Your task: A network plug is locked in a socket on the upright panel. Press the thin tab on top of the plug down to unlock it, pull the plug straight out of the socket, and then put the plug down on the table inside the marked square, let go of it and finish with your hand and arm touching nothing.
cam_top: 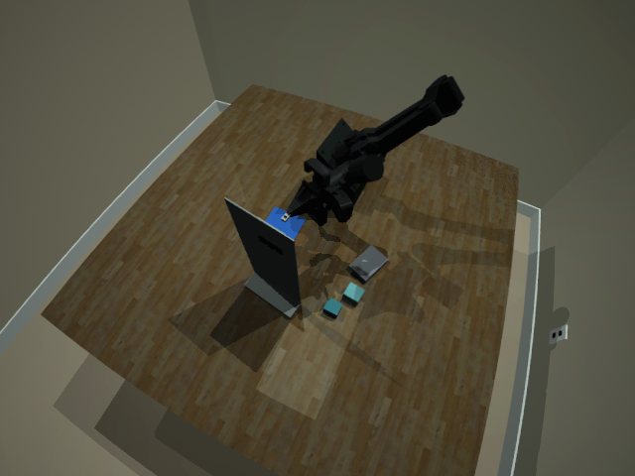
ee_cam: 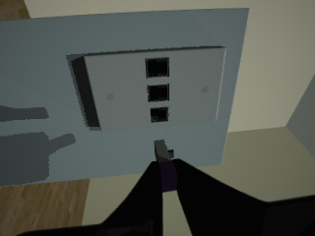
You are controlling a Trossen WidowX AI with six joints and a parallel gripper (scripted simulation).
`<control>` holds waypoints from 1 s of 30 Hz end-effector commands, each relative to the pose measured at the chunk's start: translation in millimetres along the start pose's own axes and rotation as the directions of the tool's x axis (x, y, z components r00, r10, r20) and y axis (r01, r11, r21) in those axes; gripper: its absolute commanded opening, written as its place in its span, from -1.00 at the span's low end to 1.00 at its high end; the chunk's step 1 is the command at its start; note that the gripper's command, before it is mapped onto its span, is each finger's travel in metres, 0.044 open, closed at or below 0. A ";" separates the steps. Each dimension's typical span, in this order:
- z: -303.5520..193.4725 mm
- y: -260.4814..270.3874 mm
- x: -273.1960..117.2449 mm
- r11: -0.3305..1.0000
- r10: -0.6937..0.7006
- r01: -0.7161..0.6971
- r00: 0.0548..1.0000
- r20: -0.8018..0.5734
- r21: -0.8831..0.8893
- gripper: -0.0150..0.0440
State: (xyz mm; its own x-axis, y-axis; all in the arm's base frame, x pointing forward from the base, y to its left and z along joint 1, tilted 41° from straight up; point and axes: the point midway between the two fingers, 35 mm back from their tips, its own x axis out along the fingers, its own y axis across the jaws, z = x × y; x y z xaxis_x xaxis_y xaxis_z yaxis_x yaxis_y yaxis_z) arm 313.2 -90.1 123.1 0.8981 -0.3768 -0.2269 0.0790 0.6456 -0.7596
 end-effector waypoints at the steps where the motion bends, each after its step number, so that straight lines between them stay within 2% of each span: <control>1: -0.2 -1.6 0.1 1.000 0.000 0.000 1.000 0.000 0.000 -0.49; 30: -9.8 -59.0 -20.4 1.000 0.006 -0.006 1.000 -0.008 -0.008 -0.49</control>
State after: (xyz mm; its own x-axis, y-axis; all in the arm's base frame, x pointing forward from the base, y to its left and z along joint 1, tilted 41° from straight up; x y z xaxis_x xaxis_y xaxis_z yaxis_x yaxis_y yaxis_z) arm 286.9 -126.5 166.6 0.8940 -0.3851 -0.2289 0.0822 0.6433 -0.7612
